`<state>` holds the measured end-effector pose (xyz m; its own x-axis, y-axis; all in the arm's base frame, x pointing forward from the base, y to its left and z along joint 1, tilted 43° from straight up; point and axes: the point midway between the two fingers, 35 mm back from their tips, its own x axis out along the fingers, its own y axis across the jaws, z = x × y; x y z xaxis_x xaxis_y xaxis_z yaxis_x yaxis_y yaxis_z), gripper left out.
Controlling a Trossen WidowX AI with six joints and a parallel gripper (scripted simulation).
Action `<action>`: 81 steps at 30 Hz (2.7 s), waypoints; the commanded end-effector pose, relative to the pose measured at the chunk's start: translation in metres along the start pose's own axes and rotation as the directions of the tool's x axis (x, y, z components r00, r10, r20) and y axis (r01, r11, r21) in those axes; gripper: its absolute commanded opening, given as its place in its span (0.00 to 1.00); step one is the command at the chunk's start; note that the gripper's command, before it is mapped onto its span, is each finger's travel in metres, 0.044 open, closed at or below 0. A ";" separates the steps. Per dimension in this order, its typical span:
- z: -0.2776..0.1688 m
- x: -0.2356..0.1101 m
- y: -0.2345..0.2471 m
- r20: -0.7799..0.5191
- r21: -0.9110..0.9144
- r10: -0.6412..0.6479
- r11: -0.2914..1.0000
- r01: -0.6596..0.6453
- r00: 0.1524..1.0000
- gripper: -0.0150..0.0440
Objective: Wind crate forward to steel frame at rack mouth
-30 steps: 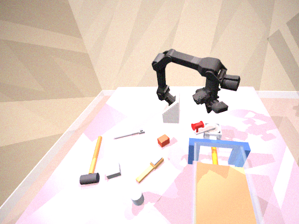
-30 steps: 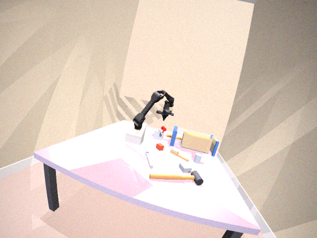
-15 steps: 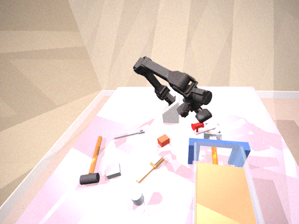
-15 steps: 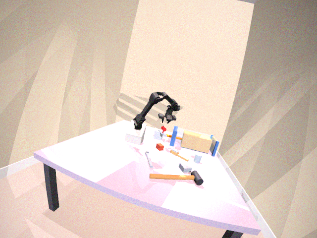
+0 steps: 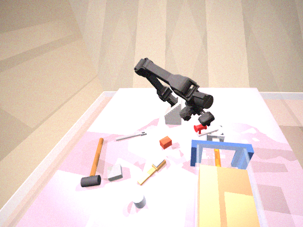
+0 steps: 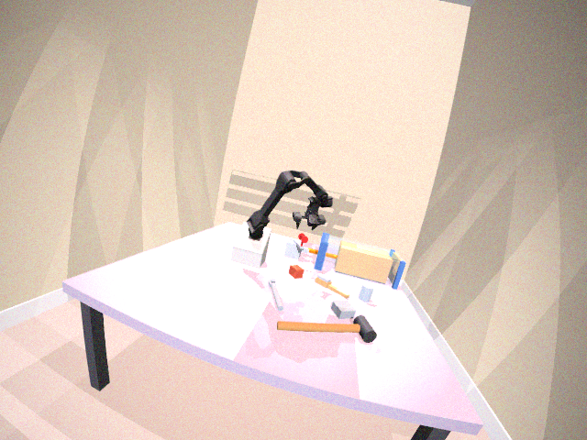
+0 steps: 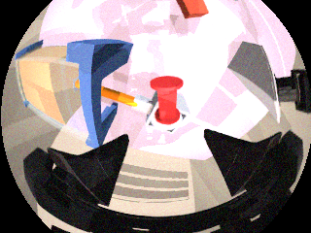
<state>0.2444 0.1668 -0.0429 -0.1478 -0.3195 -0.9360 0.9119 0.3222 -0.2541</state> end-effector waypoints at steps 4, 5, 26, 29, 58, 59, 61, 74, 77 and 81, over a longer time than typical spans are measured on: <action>0.007 0.013 0.000 0.000 0.001 -0.012 1.000 0.012 1.000 1.00; 0.007 0.015 0.000 0.000 0.001 -0.013 1.000 0.013 1.000 1.00; 0.022 0.046 -0.002 0.000 0.004 -0.028 1.000 0.028 1.000 1.00; 0.025 0.050 -0.003 0.000 0.004 -0.031 1.000 0.031 1.000 1.00; 0.028 0.056 -0.003 -0.005 0.007 -0.028 1.000 0.028 1.000 0.33; 0.028 0.056 -0.003 -0.005 0.007 -0.028 1.000 0.028 1.000 0.29; 0.028 0.056 -0.003 -0.005 0.007 -0.028 1.000 0.028 1.000 0.27; 0.029 0.060 -0.003 -0.001 0.005 -0.035 0.999 0.035 0.999 0.25; 0.029 0.060 -0.001 0.000 0.005 -0.035 0.999 0.035 0.999 0.25; 0.029 0.060 0.001 0.000 0.005 -0.035 0.999 0.035 0.999 0.25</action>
<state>0.2451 0.1236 -0.0888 -0.1772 -0.3238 -0.9294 0.9089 0.3085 -0.2808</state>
